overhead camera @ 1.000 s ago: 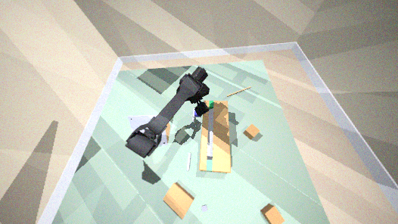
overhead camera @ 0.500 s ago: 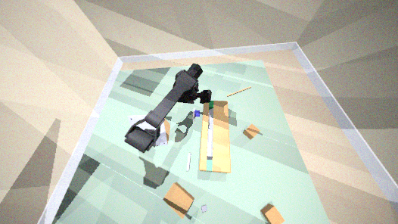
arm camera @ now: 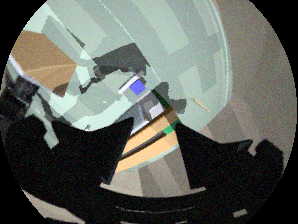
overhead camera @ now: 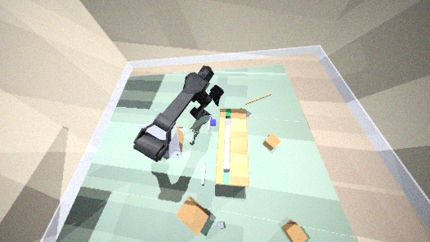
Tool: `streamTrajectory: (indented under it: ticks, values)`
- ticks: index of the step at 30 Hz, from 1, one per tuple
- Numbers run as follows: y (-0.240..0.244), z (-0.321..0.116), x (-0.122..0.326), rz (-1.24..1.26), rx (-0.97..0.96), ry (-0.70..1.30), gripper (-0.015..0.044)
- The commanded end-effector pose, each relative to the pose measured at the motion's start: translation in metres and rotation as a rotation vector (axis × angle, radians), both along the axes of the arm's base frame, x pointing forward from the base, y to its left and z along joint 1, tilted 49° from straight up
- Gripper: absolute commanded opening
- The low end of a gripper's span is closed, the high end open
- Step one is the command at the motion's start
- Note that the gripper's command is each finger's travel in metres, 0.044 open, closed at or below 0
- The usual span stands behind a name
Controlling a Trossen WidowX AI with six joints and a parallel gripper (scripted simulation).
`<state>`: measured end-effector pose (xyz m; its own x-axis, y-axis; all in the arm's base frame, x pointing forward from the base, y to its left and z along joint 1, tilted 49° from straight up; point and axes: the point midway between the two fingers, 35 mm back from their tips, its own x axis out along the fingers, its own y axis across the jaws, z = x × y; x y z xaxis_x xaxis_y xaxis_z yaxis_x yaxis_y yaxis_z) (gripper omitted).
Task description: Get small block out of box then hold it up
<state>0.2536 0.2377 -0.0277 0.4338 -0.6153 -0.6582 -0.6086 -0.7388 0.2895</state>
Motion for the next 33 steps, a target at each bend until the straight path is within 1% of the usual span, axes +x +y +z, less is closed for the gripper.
streamTrajectory:
  ticks: [1,19,21,26,33]
  values:
    - [0.001,-0.002,-0.006,0.533,-0.428,0.424,0.0285]
    - [0.000,-0.004,-0.005,0.533,-0.427,0.424,0.0285]
    - [-0.011,-0.018,-0.002,0.533,-0.427,0.424,0.0285]
    - [-0.059,-0.063,0.005,0.532,-0.429,0.422,0.0285]
    - [-0.067,-0.069,0.005,0.532,-0.430,0.422,0.0285]
